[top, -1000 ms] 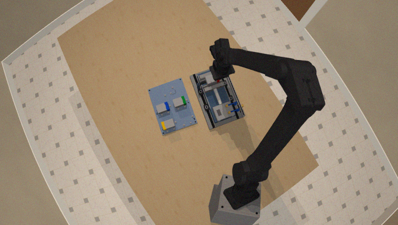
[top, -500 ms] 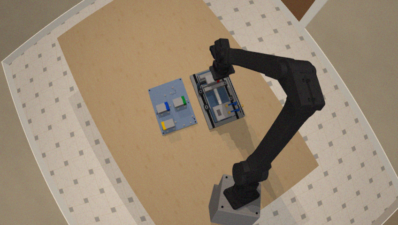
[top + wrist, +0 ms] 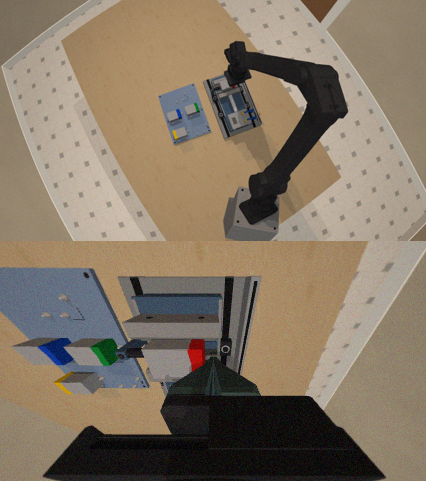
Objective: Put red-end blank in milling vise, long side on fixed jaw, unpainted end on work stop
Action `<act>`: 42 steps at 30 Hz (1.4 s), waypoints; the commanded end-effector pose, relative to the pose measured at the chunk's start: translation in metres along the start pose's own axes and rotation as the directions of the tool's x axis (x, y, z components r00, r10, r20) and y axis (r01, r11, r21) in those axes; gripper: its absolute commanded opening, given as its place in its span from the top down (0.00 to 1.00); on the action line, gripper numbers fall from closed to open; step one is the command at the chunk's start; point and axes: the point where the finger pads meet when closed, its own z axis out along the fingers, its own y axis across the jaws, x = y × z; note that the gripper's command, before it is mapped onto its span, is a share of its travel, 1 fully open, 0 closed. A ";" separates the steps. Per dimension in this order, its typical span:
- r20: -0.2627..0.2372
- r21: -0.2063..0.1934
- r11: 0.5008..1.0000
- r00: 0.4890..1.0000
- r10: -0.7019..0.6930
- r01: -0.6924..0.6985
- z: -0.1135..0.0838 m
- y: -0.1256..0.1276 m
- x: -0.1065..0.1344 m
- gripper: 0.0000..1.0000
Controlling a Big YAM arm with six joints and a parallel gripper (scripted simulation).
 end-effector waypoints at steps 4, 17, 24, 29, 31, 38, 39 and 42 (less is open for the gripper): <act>0.029 0.012 1.000 1.000 0.012 -0.012 0.002 -0.011 -0.015 1.00; 0.029 0.012 1.000 1.000 0.012 -0.012 0.002 -0.011 -0.015 1.00; 0.029 0.011 1.000 1.000 0.011 -0.012 0.002 -0.009 -0.015 1.00; 0.028 0.009 1.000 1.000 0.010 -0.011 0.002 -0.007 -0.015 1.00; 0.027 0.008 1.000 1.000 0.010 -0.010 0.002 -0.005 -0.015 1.00; 0.028 0.004 1.000 1.000 0.009 -0.009 0.002 0.000 -0.015 1.00; 0.027 0.003 1.000 1.000 0.008 -0.008 0.002 0.001 -0.014 1.00; 0.027 0.001 1.000 1.000 0.005 -0.005 0.001 0.005 -0.014 1.00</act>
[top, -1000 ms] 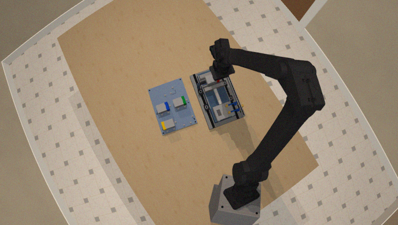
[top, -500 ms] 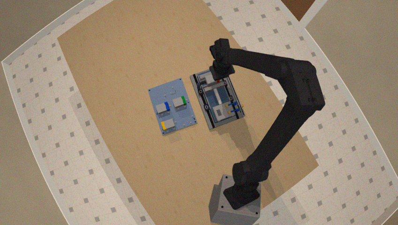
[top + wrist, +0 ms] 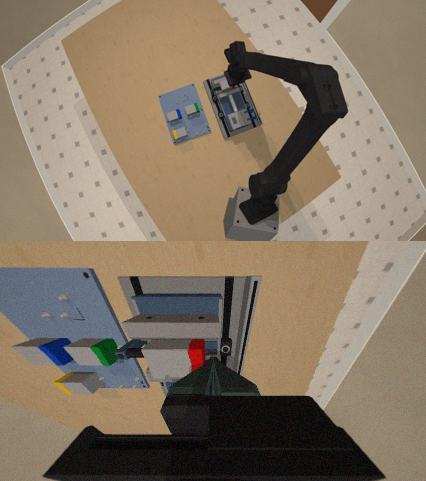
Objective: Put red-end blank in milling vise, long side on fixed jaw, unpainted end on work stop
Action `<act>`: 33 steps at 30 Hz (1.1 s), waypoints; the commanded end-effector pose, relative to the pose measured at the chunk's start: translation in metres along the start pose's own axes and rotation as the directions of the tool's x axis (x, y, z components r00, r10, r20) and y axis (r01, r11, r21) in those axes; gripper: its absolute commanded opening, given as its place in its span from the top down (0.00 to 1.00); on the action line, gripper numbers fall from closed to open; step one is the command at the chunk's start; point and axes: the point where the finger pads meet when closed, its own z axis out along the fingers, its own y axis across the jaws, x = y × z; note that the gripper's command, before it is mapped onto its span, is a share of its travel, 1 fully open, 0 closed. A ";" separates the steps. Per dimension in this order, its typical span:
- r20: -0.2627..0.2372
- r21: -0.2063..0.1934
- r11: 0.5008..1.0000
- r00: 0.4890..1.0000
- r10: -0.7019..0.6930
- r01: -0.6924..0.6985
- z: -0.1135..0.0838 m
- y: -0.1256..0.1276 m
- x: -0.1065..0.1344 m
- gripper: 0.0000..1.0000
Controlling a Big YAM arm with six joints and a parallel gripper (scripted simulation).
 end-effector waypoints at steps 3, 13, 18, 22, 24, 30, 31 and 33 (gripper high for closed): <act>0.026 -0.001 1.000 1.000 0.001 -0.001 0.001 0.007 -0.013 1.00; 0.019 -0.003 1.000 1.000 0.000 0.000 0.003 0.011 -0.009 1.00; 0.016 -0.003 1.000 1.000 -0.001 0.001 0.003 0.013 -0.007 1.00; 0.014 -0.004 1.000 1.000 -0.001 0.001 0.004 0.015 -0.006 1.00; 0.017 -0.003 1.000 1.000 0.000 0.000 0.003 0.015 -0.008 1.00; 0.016 -0.003 1.000 1.000 -0.001 0.001 0.003 0.016 -0.006 1.00; 0.016 -0.003 1.000 1.000 -0.001 0.001 0.003 0.016 -0.007 1.00; 0.017 -0.003 1.000 1.000 -0.001 0.001 0.003 0.017 -0.008 1.00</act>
